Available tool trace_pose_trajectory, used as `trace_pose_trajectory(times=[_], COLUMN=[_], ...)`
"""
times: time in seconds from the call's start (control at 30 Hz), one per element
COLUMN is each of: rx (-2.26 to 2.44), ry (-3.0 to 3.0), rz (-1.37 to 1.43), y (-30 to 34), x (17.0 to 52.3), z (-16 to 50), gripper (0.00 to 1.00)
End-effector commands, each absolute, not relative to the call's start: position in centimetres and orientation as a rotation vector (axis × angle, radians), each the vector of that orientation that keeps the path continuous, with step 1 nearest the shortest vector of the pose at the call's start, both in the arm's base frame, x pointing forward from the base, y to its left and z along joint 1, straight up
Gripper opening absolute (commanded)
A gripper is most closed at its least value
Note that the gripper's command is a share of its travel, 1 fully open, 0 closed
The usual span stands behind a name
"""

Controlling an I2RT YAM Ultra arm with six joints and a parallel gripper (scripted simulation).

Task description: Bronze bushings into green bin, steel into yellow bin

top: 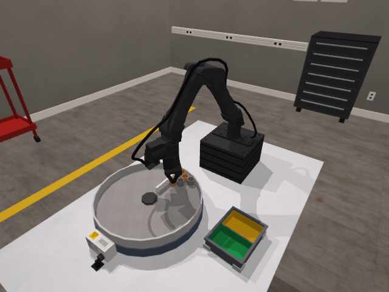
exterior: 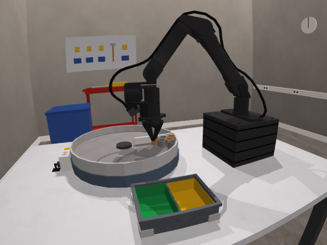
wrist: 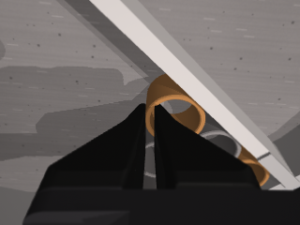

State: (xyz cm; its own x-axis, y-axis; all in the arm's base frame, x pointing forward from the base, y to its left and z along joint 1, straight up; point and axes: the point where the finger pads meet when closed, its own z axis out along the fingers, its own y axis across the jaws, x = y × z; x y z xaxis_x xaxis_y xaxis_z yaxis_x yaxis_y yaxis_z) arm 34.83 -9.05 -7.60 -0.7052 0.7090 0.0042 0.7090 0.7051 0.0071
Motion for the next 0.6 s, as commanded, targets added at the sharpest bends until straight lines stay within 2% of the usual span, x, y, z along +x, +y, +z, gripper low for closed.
trace_pose_trajectory(times=[0.0,0.3,0.57], rx=[-1.23,-1.227,-1.227], ry=[-2.947,-2.94,-2.94], rz=[-0.005,-0.003,-0.003], y=[-9.6,-9.5,-9.5], x=[36.4,36.1,35.9], z=[-6.3,-5.4,-1.8], gripper=[0.0,0.0,0.0])
